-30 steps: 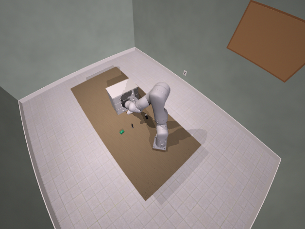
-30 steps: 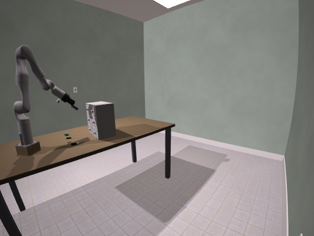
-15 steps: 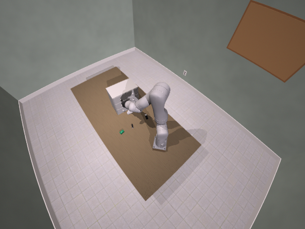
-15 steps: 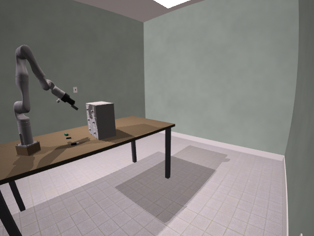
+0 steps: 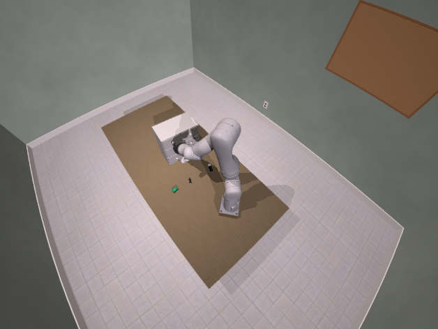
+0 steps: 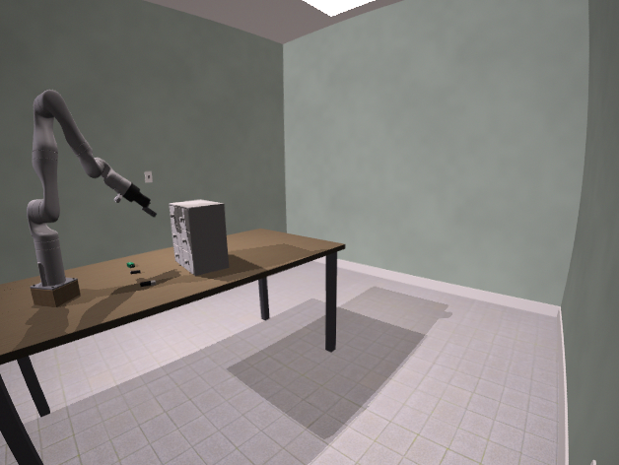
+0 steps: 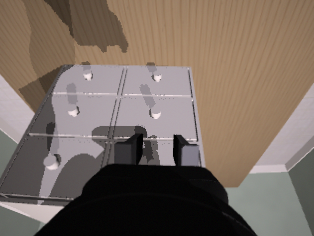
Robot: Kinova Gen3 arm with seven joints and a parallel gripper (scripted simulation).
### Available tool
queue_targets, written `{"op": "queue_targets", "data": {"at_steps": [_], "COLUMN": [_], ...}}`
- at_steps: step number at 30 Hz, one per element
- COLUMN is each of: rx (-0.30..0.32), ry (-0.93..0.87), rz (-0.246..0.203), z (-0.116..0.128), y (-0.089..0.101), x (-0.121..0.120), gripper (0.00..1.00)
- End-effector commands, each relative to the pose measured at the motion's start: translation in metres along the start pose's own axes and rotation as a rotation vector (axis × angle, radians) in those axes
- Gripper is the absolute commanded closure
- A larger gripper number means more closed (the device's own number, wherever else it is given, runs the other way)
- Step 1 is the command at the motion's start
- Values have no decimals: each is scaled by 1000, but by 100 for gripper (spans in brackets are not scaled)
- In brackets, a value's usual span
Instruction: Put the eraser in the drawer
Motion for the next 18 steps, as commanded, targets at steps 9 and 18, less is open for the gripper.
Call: {"op": "queue_targets", "data": {"at_steps": [9,18], "rx": [0,0], "ry": [-1,-1], "rz": [-13,-13], "z": [12,20], "y": [-31,-50], "x": [-4,-4], "gripper": [33,33]}}
Point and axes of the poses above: the point where the finger pads meet when closed, its own y axis back along the fingers, its own x axis across the jaws, z = x × y, the point moved 7 cm from there along y, back along the fingers, and after that the axes turned 3 degrees about -y, right-handed, at the moved point
